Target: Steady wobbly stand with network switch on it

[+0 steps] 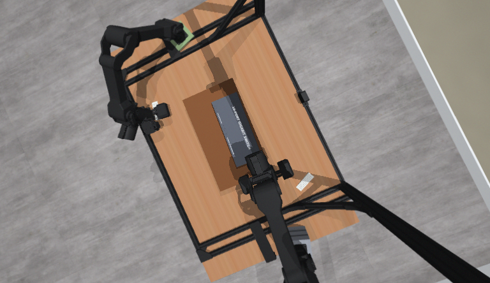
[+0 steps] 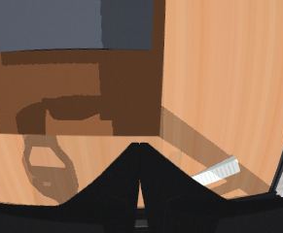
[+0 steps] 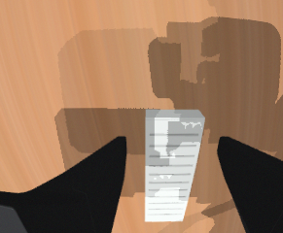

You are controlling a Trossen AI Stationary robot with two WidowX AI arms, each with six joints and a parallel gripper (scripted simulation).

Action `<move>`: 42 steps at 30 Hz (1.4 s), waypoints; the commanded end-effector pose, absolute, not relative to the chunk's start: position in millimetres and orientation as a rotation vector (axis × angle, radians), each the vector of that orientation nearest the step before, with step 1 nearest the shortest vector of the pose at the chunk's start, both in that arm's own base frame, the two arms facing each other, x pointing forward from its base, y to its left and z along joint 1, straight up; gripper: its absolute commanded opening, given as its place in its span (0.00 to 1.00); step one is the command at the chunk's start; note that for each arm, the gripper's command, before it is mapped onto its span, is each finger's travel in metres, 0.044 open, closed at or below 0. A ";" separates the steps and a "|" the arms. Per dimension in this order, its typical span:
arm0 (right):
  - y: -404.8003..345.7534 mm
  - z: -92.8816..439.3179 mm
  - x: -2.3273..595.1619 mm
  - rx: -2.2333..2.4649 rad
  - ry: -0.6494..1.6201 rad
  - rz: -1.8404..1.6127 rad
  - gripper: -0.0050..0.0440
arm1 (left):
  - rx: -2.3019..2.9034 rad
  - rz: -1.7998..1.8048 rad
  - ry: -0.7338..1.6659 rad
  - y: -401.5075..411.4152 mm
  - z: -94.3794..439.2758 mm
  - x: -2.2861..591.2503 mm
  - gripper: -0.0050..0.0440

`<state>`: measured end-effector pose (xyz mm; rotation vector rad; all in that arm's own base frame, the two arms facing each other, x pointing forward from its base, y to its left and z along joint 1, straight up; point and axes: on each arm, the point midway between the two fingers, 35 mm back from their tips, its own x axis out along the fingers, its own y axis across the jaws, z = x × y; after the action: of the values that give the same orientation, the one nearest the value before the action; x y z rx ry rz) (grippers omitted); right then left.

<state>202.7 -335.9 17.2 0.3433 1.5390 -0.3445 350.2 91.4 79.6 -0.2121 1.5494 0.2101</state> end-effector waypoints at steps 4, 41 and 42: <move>-335.4 12.6 201.8 0.343 1.544 -0.343 0.59 | -0.212 0.210 1.549 91.4 79.6 350.2 0.10; -336.4 7.2 203.0 0.342 1.537 -0.346 0.10 | -0.212 0.210 1.549 91.4 79.6 350.2 0.10; -336.4 7.2 203.0 0.342 1.537 -0.346 0.10 | -0.212 0.210 1.549 91.4 79.6 350.2 0.10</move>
<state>203.2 -336.5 7.4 0.3412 1.5363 -0.3454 350.2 91.4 79.6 -0.2121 1.5494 0.2101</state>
